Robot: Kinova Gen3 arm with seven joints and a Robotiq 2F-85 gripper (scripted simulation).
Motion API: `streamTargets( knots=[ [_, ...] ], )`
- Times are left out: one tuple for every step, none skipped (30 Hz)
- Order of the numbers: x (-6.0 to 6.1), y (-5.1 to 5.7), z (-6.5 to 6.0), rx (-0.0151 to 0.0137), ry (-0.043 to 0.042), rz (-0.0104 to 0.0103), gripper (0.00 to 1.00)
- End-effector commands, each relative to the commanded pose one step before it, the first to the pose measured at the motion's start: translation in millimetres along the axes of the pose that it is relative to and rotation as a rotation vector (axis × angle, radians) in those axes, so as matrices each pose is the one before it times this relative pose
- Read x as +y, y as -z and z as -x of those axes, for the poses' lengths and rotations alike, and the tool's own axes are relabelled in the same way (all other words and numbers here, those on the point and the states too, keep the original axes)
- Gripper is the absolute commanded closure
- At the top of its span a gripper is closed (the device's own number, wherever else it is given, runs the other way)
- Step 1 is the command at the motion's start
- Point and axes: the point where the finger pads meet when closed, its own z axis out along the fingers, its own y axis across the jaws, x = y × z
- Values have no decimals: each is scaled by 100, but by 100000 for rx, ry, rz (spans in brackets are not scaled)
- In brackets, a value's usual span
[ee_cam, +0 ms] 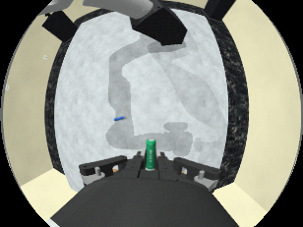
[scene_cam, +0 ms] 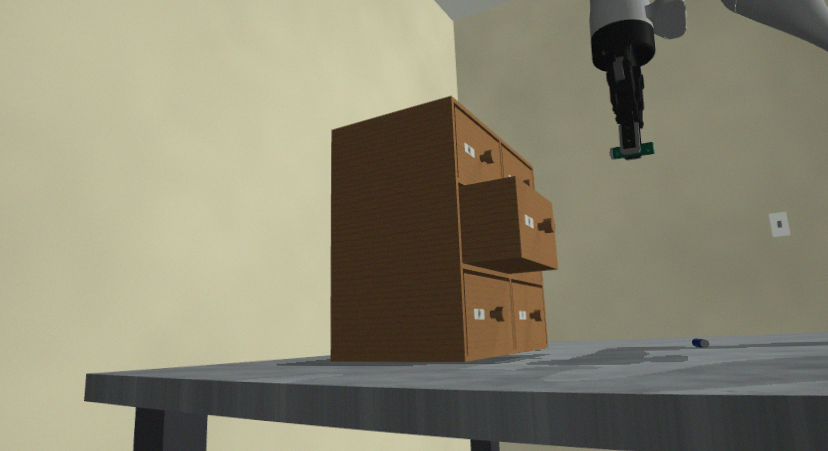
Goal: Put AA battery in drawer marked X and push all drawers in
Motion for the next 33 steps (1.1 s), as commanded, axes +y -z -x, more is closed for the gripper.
streamTargets(
  knots=[
    [51,146,-110,-1250,452,62,91],
    [0,-3,-5,-495,-2,-4,91],
    [0,-3,-5,-516,0,0,91],
    [1,-2,-6,-536,2,5,91],
    [1,-2,-7,-556,4,10,91],
    [2,-1,-8,-576,7,17,91],
    [2,-1,-8,-592,6,16,91],
    [-2,-6,-5,-594,-8,-22,91],
    [0,0,0,0,0,0,91],
    [0,0,0,0,0,0,91],
    [-2,-5,-5,-613,-6,-16,91],
    [-1,-4,-6,-632,-4,-10,91],
    [0,-4,-7,-650,-1,-2,91],
    [1,-3,-8,-668,2,6,91],
    [2,-2,-9,-685,5,14,91],
    [3,-1,-10,-702,9,24,91],
    [-1,-4,-7,-705,-2,-8,91],
    [-3,-6,-6,-713,-8,-22,91],
    [-1,-5,-7,-729,-5,-13,91],
    [0,-4,-8,-745,-1,-3,91],
    [1,-2,-9,-760,2,8,91],
    [2,-1,-10,-775,6,20,91],
    [3,0,-11,-786,8,26,91],
    [-4,-7,-7,-780,-9,-31,91],
    [-2,-6,-8,-794,-6,-19,91],
    [0,0,0,0,0,0,91],
    [0,0,0,0,0,0,91],
    [-1,-4,-9,-807,-2,-7,91],
    [1,-2,-10,-819,2,7,91],
    [2,-1,-11,-831,6,21,91],
    [4,0,-11,-841,8,30,91],
    [-4,-7,-8,-832,-8,-35,91],
    [-3,-6,-9,-843,-5,-20,91]
  ],
)
